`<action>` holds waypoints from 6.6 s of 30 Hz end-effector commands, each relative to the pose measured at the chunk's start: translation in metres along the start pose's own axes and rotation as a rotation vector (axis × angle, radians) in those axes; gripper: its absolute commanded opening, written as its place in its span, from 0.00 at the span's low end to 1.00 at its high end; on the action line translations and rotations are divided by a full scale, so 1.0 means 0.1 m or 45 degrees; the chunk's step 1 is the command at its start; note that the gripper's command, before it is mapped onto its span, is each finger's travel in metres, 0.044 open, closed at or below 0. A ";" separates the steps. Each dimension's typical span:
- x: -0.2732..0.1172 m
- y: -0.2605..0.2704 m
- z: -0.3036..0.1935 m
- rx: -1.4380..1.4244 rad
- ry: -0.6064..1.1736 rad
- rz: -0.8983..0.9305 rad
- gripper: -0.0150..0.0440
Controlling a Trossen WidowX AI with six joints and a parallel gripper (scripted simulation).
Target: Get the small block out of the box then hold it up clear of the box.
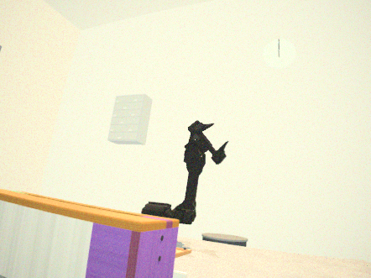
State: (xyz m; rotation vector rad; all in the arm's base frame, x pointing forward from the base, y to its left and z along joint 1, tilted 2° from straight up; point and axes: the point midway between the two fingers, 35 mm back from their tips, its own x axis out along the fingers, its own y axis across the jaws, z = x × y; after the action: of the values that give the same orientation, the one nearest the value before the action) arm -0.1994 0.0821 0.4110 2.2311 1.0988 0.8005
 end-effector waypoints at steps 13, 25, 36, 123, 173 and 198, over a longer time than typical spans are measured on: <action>1.04 1.09 0.95 0.035 -0.548 -0.071 0.93; 1.61 1.76 2.31 0.011 -1.064 -0.320 0.93; 1.62 2.06 3.65 0.047 -1.421 -0.633 0.93; 0.89 1.24 5.90 0.306 -1.439 -1.470 0.93; 1.32 0.84 5.72 0.310 -1.432 -1.469 0.93; 1.40 0.78 5.70 0.311 -1.431 -1.469 0.93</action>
State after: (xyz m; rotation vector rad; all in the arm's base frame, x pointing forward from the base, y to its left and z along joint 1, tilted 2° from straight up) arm 0.3086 0.0526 0.1104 1.3204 1.4928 -0.9634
